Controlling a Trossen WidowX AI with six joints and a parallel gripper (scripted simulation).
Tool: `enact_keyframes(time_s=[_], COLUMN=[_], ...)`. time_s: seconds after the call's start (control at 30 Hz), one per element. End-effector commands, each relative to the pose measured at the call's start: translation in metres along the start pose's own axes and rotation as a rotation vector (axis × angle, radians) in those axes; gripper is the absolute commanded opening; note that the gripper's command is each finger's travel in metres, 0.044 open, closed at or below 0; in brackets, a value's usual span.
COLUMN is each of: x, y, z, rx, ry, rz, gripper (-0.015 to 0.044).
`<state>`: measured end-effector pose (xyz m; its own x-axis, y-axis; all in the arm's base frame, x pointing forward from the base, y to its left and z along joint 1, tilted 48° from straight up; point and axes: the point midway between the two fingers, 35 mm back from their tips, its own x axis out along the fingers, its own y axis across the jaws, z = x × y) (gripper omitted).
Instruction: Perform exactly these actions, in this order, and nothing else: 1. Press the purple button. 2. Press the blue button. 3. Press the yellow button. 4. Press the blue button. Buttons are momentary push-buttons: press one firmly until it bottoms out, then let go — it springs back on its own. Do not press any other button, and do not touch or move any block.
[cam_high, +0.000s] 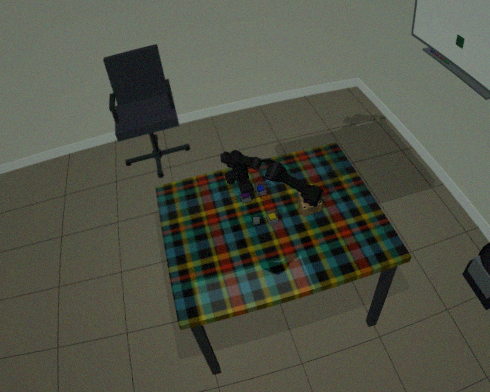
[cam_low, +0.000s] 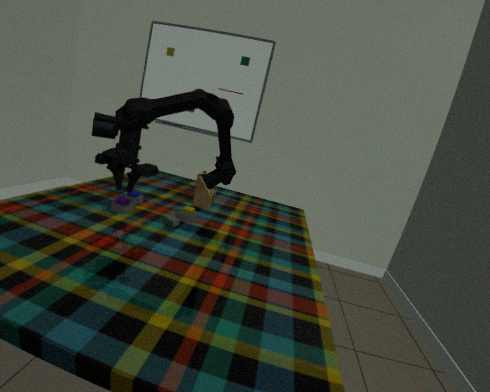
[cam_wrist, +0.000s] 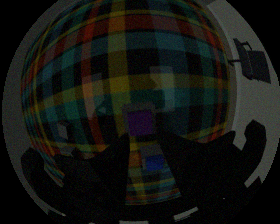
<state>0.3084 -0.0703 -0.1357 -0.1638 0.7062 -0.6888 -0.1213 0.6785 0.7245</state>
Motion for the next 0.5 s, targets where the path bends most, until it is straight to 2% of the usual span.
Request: enact_keyframes(time_s=[0.0, 0.47], x=[0.001, 0.012], y=[0.001, 0.001], z=[0.0, 0.0], rx=[0.005, 0.005], ry=[-0.004, -0.004], rz=[0.003, 0.004], gripper=[0.002, 0.002])
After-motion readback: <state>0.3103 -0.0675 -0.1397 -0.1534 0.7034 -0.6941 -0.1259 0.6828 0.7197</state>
